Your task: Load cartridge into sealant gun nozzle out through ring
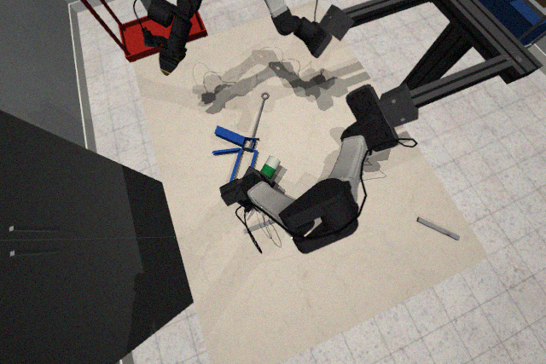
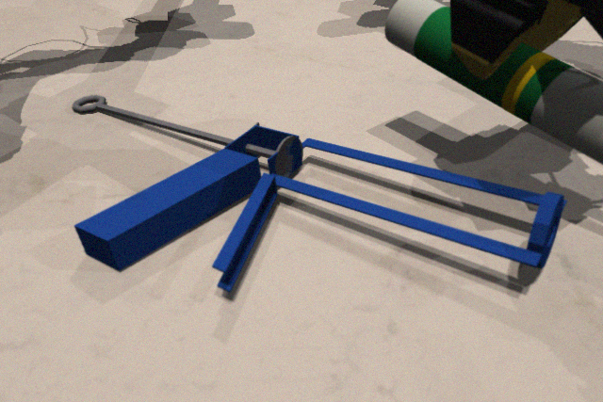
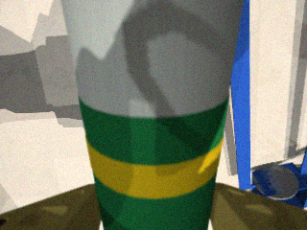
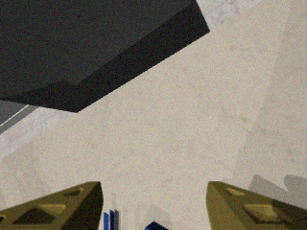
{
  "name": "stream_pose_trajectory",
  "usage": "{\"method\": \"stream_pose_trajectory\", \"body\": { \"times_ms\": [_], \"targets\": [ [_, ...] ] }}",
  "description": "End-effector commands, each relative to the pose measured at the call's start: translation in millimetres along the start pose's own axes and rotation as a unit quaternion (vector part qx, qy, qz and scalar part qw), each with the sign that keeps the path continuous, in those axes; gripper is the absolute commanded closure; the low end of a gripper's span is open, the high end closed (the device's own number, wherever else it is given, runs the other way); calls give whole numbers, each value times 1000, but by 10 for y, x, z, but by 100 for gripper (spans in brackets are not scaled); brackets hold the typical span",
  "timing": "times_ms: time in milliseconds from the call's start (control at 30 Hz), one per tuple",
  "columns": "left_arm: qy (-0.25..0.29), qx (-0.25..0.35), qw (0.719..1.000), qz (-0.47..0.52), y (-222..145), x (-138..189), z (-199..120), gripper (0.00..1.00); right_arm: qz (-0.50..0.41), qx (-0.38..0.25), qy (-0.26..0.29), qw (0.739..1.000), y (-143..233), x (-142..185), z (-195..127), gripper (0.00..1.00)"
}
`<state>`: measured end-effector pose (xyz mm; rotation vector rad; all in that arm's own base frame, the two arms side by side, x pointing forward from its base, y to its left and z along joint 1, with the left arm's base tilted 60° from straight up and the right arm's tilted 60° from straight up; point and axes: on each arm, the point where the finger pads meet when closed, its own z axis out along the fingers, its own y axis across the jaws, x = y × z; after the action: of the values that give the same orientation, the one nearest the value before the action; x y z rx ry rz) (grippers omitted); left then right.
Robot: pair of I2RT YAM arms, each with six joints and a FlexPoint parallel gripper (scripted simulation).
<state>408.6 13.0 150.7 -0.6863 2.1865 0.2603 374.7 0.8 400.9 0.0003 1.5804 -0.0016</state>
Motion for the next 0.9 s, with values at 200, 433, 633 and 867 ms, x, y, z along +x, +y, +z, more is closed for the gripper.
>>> {"method": "stream_pose_trajectory", "body": {
  "times_ms": [200, 433, 633, 867],
  "targets": [
    [1, 15, 995, -98, -475, 414, -116, 100, 5, 0, 2, 1000, -9, 9, -8, 48],
    [9, 6, 992, -125, -565, 672, -167, 100, 5, 0, 2, 1000, -9, 9, -8, 48],
    [-3, 25, 983, -181, -823, 796, -237, 100, 5, 0, 2, 1000, -9, 9, -8, 48],
    [9, 28, 988, -151, -999, 746, -29, 100, 5, 0, 2, 1000, -9, 9, -8, 48]
  ]
}}
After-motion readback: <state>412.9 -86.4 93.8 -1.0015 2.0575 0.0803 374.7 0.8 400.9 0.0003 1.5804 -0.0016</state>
